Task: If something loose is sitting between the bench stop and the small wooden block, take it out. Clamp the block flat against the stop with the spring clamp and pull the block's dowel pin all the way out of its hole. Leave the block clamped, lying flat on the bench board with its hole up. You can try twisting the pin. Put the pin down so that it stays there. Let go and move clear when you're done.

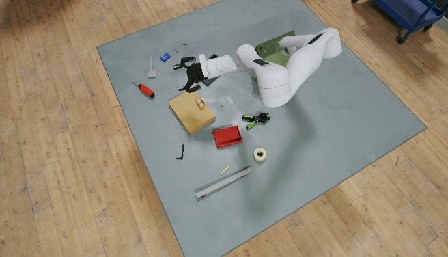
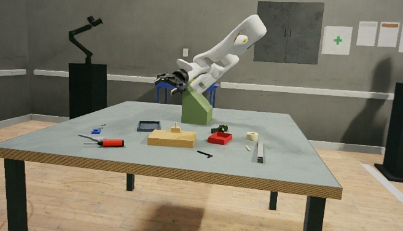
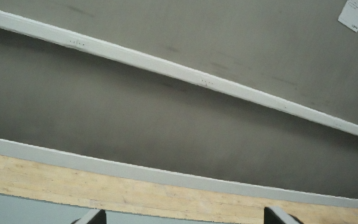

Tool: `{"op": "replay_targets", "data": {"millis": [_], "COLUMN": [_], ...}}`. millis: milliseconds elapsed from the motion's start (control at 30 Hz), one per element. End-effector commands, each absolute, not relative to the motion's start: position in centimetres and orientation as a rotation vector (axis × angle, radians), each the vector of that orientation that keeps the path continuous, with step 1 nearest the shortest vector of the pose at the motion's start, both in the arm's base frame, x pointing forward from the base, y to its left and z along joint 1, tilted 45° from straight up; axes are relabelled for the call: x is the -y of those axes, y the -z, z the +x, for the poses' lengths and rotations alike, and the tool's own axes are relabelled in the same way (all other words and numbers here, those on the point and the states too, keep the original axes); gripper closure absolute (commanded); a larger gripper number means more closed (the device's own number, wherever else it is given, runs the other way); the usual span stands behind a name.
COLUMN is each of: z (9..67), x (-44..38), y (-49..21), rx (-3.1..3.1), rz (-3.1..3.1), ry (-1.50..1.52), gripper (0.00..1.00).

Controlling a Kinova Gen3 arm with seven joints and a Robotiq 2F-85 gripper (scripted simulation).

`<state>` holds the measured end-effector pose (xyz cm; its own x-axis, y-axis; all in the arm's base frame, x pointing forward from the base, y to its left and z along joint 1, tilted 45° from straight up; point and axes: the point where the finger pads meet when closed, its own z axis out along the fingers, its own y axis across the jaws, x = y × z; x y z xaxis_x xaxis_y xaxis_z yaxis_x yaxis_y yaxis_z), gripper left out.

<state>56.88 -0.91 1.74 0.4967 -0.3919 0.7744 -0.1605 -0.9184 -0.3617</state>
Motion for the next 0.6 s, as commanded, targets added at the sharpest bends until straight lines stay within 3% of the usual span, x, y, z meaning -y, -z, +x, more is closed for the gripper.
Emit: {"op": "replay_targets", "data": {"millis": [0,567], "z": [56.92,56.89], "x": [1.01,0.94], "y": [-1.81,-1.79], "rx": [-0.472,-0.469], "rz": [-2.499,-2.5], "ry": [1.389,1.382], "gripper": [0.9,0.9]}}
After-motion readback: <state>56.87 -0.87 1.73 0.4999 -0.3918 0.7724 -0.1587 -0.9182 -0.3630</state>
